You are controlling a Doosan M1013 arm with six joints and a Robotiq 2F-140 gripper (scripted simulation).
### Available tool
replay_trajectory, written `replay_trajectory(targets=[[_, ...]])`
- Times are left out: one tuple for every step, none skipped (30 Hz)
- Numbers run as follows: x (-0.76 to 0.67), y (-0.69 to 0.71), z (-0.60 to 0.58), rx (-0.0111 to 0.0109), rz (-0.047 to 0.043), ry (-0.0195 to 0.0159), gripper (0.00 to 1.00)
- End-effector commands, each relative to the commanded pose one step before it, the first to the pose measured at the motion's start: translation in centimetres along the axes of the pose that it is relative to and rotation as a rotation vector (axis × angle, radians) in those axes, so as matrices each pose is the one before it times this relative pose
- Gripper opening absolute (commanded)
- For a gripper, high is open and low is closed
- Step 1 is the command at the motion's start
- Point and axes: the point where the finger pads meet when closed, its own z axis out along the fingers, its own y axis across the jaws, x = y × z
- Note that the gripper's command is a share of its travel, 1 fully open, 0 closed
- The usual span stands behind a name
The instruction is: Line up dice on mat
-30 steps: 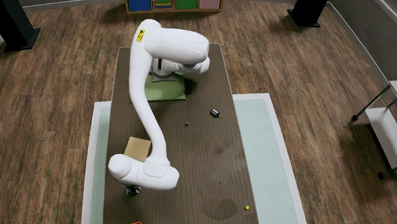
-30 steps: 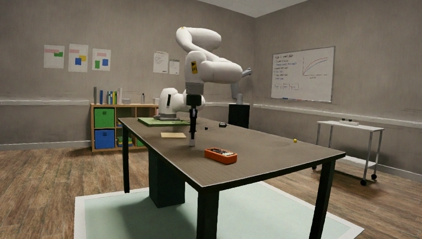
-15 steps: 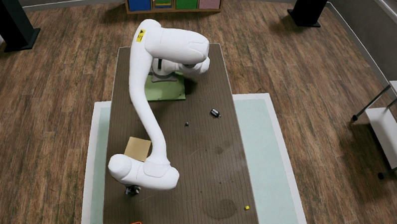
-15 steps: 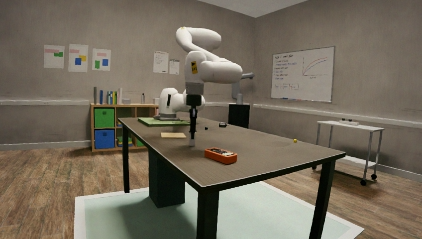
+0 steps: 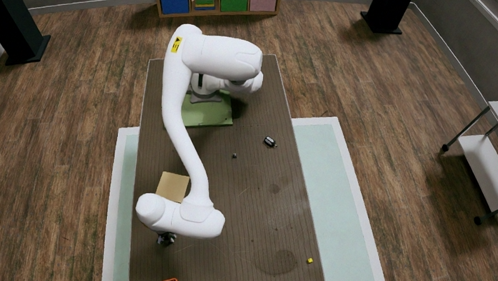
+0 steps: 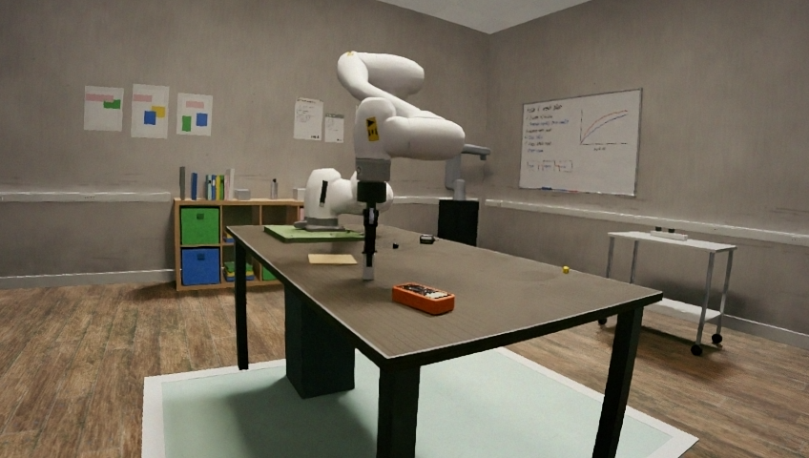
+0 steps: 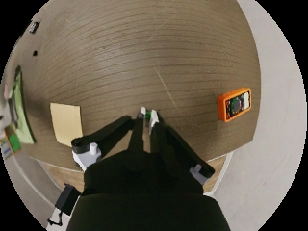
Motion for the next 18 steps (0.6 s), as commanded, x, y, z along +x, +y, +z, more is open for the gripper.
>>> replay_trajectory(targets=[[0.020,0.047,-0.275,-0.00152,0.00012,0.00070,0.16],[0.000,-0.001,-0.184,0.00000,0.00000,0.00000,0.16],[0.000,-0.001,-0.277,0.00000,0.00000,0.00000,0.16],[0.000,0.000,-0.376,0.00000,0.00000,0.00000,0.16],[0.000,0.000,0.000,0.00000,0.00000,0.00000,0.16],[0.000,0.000,0.000,0.00000,0.00000,0.00000,0.16],[0.000,0.000,-0.475,0.00000,0.00000,0.00000,0.16],[0.000,0.000,-0.569,0.00000,0.00000,0.00000,0.16],[0.000,0.000,-0.655,0.00000,0.00000,0.00000,0.16],[0.000,0.000,-0.727,0.00000,0.00000,0.00000,0.16],[0.000,0.000,-0.776,0.00000,0.00000,0.00000,0.16],[0.000,0.000,-0.795,0.00000,0.00000,0.00000,0.16],[0.000,0.000,-0.790,0.00000,0.00000,0.00000,0.16],[0.000,0.000,-0.765,0.00000,0.00000,0.00000,0.16],[0.000,0.000,-0.719,0.00000,0.00000,0.00000,0.16],[0.000,0.000,-0.655,0.00000,0.00000,0.00000,0.16],[0.000,0.000,-0.576,0.00000,0.00000,0.00000,0.16],[0.000,0.000,-0.485,0.00000,0.00000,0.00000,0.16]])
